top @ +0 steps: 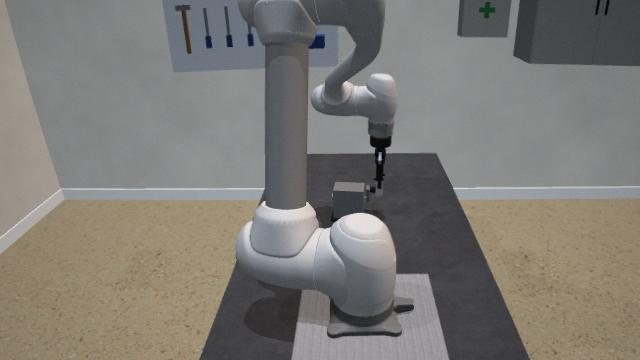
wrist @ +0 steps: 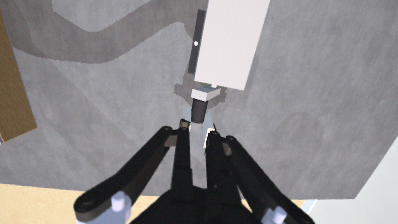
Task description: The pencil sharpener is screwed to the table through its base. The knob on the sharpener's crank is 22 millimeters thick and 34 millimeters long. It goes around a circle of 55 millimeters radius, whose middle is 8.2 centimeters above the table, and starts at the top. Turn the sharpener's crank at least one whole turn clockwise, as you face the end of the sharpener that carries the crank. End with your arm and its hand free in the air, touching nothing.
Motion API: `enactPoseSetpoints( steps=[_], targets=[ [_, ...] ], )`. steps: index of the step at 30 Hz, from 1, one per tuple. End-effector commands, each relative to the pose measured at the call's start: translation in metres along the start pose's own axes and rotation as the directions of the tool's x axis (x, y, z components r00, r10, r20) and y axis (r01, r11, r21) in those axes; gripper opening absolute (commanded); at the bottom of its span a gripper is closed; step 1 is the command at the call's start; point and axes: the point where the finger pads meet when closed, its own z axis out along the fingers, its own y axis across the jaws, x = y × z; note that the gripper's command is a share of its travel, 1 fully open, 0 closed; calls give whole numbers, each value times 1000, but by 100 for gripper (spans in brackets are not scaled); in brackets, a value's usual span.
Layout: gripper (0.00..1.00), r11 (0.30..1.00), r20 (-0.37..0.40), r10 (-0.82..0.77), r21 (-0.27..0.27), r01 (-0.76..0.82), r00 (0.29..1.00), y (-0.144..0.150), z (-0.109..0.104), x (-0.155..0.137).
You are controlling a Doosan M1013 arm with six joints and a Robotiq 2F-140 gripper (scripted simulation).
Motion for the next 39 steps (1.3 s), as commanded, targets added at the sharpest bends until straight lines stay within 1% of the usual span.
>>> enactPoseSetpoints(
  steps=[1,12,25,39],
  targets=[
    [0,1000,0,0,0,0,1000,0,0,0],
    [0,1000,0,0,0,0,1000,2,-1,0],
    [0,1000,0,0,0,0,1000,22,-5,0],
    [0,1000,0,0,0,0,1000,23,-5,0]
  ],
)
